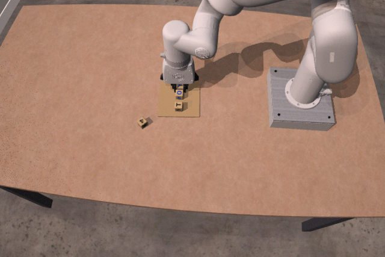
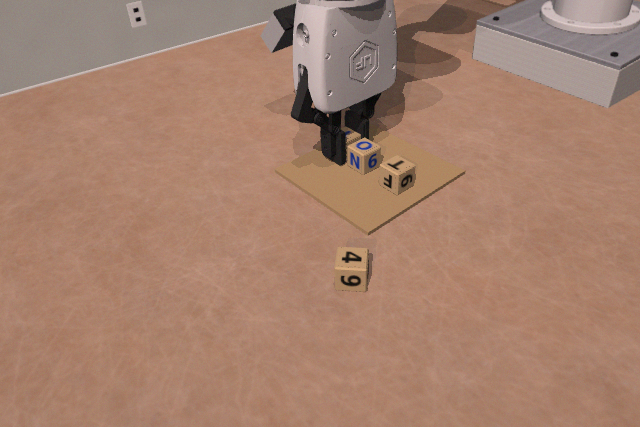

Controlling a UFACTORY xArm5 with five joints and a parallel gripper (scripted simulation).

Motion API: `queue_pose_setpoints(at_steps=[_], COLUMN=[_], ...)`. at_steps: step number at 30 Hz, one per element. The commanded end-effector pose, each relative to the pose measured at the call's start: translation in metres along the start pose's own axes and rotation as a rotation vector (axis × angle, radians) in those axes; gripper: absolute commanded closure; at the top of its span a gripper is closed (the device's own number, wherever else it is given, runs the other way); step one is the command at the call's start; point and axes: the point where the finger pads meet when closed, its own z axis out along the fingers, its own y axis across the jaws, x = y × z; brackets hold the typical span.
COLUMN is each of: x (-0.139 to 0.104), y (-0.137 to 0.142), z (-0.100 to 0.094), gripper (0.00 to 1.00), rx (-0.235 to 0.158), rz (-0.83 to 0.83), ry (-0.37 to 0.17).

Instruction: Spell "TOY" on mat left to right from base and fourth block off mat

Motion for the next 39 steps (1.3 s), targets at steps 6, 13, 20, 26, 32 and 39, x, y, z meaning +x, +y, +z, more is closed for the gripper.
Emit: queue_pose_setpoints(at_steps=[6,13,20,26,32,39], x=[0.000,0.000,0.000,0.000,0.000,-0.001], y=[-0.001,-0.001,-0.001,-0.001,-0.001,-0.001], z=[-0.001,-0.001,-0.001,-0.001,-0.004,-0.019], gripper=[0.74,0.66,0.58,0.58,0.58,0.58], rx=[0.003,0.003,0.003,0.003,0.003,0.003], rz=[0.000,0.000,0.000,0.000,0.000,0.000], ry=[0.000,0.000,0.000,0.000,0.000,0.000])
